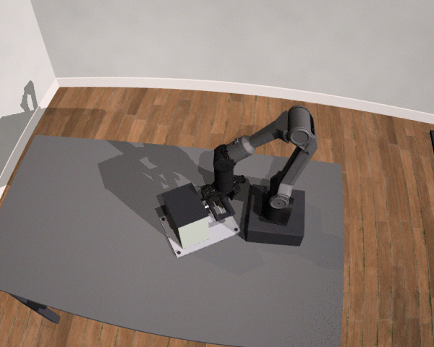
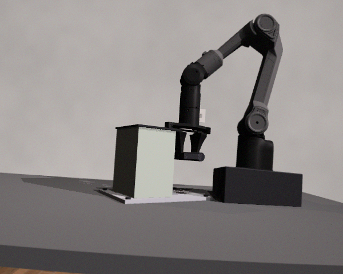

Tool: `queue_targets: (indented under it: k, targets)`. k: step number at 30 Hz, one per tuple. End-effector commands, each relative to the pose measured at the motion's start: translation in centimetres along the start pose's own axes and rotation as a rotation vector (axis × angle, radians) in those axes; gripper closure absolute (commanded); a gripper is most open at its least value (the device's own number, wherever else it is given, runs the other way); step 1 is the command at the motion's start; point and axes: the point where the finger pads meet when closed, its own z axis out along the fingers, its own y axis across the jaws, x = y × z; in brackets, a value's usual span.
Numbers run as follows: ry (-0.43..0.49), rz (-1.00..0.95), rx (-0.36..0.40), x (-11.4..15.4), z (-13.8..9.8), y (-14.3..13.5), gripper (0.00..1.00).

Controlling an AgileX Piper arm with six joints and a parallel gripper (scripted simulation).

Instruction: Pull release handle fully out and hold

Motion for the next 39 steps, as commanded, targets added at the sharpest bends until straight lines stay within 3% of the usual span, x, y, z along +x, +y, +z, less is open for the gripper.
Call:
queue_targets:
  k: [1,2,3,39]
  targets:
    - [0.001,0.000,0.004,0.03,0.09,-0.08,0.36]
    - [0.001,0.000,0.004,0.03,0.09,-0.08,0.36]
    - [0.001,0.000,0.004,0.03,0.09,-0.08,1.00]
    - [0.001,0.001,0.003,0.02,0.07,-0.05,1.00]
